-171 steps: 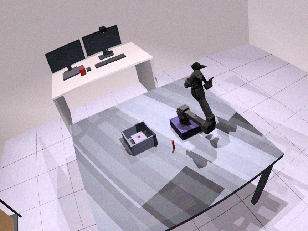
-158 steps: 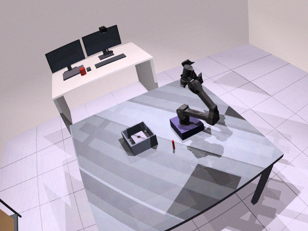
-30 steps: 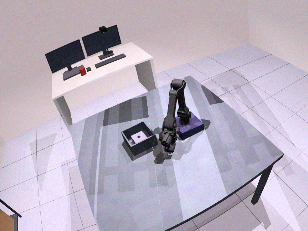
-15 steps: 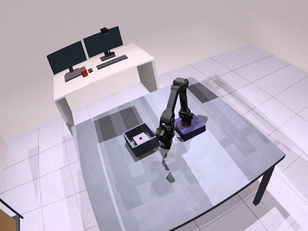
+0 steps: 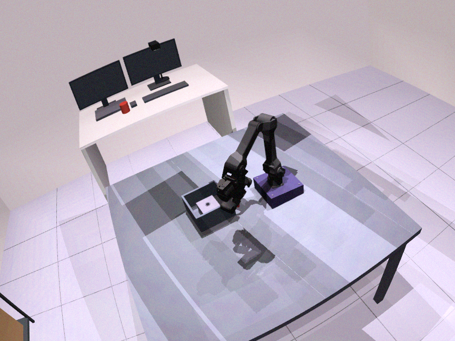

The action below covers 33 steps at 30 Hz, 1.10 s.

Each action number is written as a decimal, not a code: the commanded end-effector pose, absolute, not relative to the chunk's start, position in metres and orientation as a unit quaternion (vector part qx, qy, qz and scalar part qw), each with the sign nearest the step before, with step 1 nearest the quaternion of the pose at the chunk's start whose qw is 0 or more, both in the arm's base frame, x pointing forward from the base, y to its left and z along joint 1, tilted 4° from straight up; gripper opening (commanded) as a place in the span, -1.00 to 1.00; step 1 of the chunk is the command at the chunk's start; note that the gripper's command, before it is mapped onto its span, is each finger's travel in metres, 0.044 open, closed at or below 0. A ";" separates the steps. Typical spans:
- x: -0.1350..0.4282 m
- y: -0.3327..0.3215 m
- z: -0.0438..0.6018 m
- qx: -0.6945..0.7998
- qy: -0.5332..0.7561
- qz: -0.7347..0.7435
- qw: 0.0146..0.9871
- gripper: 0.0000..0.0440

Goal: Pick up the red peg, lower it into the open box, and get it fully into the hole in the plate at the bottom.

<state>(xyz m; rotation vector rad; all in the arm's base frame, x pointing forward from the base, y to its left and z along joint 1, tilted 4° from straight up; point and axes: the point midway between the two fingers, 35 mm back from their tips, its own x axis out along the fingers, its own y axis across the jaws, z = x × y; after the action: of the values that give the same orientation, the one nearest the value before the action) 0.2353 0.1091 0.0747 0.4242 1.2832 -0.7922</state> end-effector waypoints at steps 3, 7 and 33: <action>0.255 0.095 0.083 0.207 0.560 -0.372 0.711 -1.00; 0.269 0.081 0.087 0.220 0.548 -0.384 0.710 -1.00; 0.344 -0.017 0.061 0.243 0.546 -0.386 0.703 -1.00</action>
<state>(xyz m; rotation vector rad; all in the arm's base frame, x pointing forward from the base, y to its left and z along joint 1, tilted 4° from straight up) 0.3384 -0.0143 0.0652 0.5398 1.2047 -0.8756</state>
